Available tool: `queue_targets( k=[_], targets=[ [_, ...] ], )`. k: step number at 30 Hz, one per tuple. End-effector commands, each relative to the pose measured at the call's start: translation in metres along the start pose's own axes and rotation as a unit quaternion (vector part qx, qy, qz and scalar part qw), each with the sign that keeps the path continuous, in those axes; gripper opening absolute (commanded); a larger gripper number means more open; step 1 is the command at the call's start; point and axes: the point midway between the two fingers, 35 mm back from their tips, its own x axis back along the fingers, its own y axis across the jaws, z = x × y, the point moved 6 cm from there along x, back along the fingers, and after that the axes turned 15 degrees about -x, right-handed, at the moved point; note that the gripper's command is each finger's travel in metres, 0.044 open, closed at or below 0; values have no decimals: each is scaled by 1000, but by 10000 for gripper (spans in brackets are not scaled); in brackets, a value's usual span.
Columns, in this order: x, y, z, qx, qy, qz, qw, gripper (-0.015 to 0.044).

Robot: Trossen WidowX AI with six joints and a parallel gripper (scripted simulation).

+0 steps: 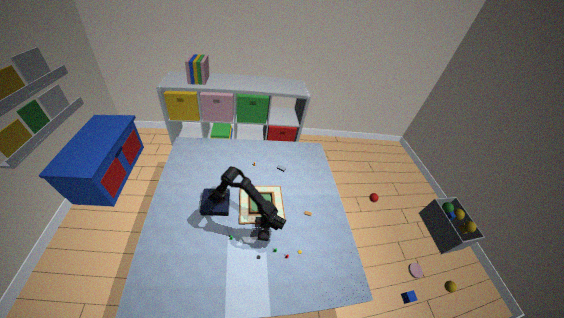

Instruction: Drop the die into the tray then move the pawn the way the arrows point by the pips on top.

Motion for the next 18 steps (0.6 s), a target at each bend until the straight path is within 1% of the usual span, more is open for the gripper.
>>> queue_targets(
  k=[1,3,10,13,18],
  targets=[
    [-2,0,1,2,2,1,1000,170],
    [-2,0,1,2,2,1,1000,118],
    [-2,0,1,2,2,1,1000,71],
    [1,0,0,2,2,1,1000,0],
    [30,2,-7,2,1,1,1000,0]
  ],
)
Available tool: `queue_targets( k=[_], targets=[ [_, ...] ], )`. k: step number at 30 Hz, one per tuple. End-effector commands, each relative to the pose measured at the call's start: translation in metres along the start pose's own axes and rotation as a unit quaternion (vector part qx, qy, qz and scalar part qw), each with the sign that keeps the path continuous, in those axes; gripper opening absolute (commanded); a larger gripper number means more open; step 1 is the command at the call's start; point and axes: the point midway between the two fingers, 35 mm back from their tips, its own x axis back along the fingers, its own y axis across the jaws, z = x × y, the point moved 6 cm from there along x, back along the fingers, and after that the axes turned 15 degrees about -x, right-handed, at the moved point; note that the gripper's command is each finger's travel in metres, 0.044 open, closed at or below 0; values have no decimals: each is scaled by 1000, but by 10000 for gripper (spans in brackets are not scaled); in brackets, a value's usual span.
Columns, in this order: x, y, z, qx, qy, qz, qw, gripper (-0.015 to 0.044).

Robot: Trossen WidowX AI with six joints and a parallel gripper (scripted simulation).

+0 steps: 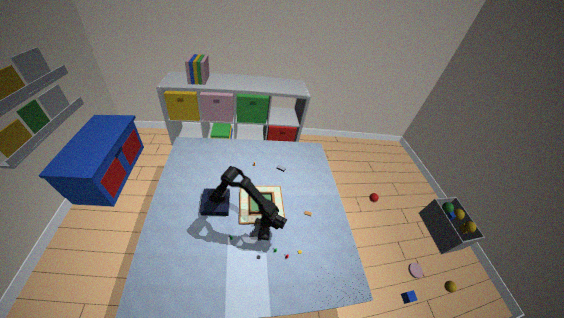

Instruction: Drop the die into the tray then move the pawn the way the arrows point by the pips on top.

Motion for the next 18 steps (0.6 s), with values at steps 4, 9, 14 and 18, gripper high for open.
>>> queue_targets(
  k=[4,9,14,18],
  targets=[
    [45,2,-8,-1,-9,2,1000,0],
    [76,5,-8,-1,-9,2,1000,0],
    [107,7,-4,-1,-9,2,1000,0],
    [111,8,-4,-1,-9,2,1000,0]
  ],
)
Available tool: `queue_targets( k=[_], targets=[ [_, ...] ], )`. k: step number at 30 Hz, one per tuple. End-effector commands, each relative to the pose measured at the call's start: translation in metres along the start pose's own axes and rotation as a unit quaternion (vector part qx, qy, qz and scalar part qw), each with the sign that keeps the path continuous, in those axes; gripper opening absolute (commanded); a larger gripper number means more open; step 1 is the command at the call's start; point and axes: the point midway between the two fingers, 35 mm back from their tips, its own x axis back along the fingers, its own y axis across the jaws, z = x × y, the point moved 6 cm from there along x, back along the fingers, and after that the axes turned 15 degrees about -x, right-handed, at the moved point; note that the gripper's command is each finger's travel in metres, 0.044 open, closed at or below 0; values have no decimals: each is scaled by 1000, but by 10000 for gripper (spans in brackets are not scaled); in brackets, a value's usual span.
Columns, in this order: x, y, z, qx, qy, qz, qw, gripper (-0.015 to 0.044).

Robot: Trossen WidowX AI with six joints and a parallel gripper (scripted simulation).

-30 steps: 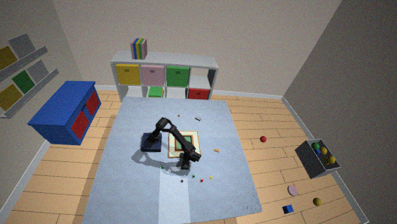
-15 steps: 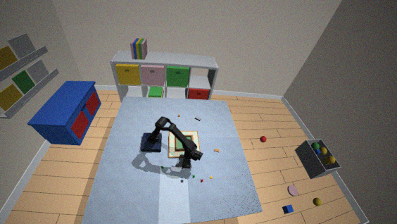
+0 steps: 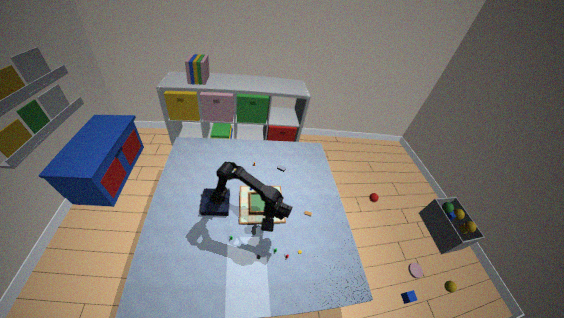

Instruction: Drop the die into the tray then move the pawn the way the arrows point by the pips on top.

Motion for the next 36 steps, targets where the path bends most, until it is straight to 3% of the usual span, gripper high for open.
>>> queue_targets(
  k=[1,36],
  targets=[
    [6,2,1,-1,1,1,1000,0],
    [-35,164,94,89,4,-5,996,0]
  ],
)
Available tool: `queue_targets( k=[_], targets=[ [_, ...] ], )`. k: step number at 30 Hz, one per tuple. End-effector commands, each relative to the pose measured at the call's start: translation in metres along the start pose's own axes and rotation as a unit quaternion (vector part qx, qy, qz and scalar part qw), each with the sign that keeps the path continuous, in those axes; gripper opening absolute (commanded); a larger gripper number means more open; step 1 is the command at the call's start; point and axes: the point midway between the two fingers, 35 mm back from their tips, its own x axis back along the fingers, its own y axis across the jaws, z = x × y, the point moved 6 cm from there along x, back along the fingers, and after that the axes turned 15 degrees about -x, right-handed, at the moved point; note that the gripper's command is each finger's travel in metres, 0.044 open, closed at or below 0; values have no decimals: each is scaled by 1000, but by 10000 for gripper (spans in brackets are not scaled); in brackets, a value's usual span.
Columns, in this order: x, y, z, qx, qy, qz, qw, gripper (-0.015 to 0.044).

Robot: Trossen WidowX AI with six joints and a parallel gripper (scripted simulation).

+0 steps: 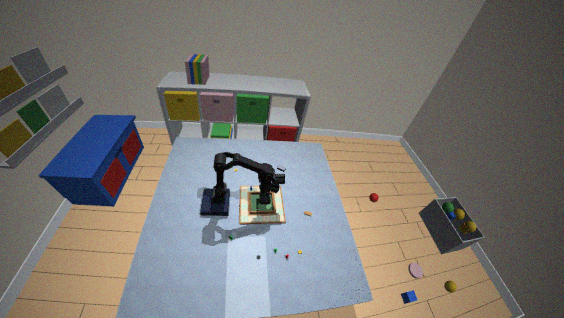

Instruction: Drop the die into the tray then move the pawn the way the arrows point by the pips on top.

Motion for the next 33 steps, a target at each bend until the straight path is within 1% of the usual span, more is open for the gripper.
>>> queue_targets(
  k=[1,4,14,20,27,33],
  targets=[
    [-2,8,7,3,-2,-1,1000,0],
    [-4,7,9,3,-25,-9,1000,0],
    [-15,2,21,4,-187,-56,981,0],
    [-22,0,31,4,-283,-80,956,0],
    [-32,-2,40,2,-389,-106,915,0],
    [-32,-2,42,2,-399,-109,910,0]
  ],
)
